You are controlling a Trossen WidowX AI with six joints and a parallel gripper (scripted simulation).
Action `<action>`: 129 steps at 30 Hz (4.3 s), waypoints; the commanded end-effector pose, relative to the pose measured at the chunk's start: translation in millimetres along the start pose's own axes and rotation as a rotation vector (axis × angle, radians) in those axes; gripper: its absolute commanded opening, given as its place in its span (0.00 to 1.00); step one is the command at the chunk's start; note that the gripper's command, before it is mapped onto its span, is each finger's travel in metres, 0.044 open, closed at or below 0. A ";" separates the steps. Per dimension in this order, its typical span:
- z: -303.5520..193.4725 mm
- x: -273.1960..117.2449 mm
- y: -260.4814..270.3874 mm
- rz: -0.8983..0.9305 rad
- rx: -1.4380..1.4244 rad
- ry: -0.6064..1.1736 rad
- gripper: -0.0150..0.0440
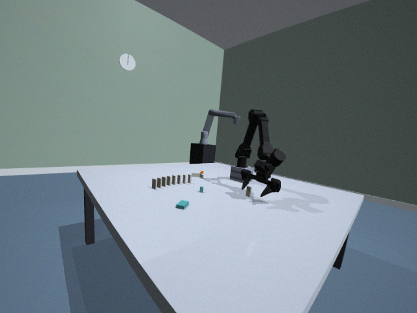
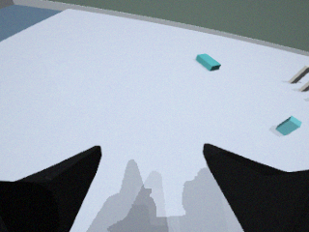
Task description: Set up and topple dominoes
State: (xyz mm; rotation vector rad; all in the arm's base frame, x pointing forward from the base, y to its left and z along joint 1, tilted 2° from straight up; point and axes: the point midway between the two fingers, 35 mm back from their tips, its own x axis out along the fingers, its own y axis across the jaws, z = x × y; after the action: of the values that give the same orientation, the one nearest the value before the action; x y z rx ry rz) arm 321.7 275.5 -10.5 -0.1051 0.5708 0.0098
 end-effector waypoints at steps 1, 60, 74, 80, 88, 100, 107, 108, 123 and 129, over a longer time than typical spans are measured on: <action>21.0 -14.9 -14.9 0.065 0.150 0.490 1.00; -42.3 -34.8 -52.6 -0.036 0.279 0.948 1.00; -42.3 -34.8 -52.6 -0.036 0.279 0.948 0.47; -42.3 -34.8 -52.6 -0.036 0.279 0.948 0.44; -21.1 -45.5 -51.8 -0.036 0.279 0.947 0.44; 68.3 -114.1 -64.8 -0.036 0.279 0.946 0.44; 81.9 -87.5 -112.7 -0.039 0.283 0.943 0.44; 84.9 -81.1 -127.4 -0.041 0.284 0.942 0.44; 83.6 -55.2 -345.5 -0.063 0.281 0.932 0.44; 70.8 -67.2 -396.5 -0.062 0.263 0.940 0.44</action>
State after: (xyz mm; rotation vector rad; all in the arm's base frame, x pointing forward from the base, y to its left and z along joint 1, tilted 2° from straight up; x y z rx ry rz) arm 328.8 -84.2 122.4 0.1611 1.4942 -0.2016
